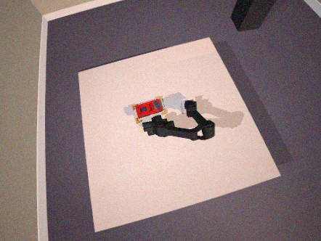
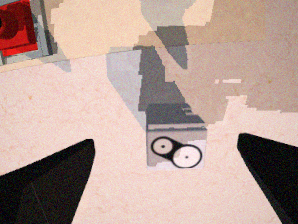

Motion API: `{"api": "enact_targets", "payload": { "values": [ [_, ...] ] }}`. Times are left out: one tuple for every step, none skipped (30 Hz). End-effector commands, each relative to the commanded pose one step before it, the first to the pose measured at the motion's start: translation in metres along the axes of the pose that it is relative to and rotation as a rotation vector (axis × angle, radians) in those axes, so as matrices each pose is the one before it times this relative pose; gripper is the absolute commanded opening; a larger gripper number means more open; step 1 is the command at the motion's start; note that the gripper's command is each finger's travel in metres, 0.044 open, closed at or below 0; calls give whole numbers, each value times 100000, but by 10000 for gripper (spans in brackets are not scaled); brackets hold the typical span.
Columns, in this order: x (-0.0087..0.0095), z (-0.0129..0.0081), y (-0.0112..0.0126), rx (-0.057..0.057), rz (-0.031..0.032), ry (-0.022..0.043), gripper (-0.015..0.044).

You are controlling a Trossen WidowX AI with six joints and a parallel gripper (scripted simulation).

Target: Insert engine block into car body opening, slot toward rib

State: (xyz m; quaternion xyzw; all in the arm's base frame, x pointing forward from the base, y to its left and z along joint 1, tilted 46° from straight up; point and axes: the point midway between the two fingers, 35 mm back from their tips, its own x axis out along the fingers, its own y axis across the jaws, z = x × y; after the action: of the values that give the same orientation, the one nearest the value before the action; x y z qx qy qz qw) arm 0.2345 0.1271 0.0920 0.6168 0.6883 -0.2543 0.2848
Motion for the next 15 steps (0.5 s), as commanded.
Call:
{"api": "enact_targets", "payload": {
  "values": [
    [711, 19, -240, 726, -714, 385, 440],
    [159, -3, -3, -1, 2, 9, 440],
    [159, -4, -4, -1, 1, 11, 440],
    [159, -4, -5, -1, 1, 13, 440],
    [159, -5, -6, -1, 1, 15, 440],
    [158, -5, -8, -1, 0, 18, 440],
    [158, -6, -9, -1, 0, 20, 440],
    [158, -6, -10, -1, 0, 22, 440],
    [157, -7, -11, -1, -1, 24, 440],
    [157, -7, -12, -1, -1, 27, 440],
    [157, -8, -13, -1, -1, 29, 440],
    [156, -8, -14, 0, -2, 31, 440],
    [156, -9, -15, 0, -2, 33, 440],
    [156, -9, -17, 0, -3, 36, 440],
    [156, -10, -18, 0, -3, 38, 440]
  ]
}}
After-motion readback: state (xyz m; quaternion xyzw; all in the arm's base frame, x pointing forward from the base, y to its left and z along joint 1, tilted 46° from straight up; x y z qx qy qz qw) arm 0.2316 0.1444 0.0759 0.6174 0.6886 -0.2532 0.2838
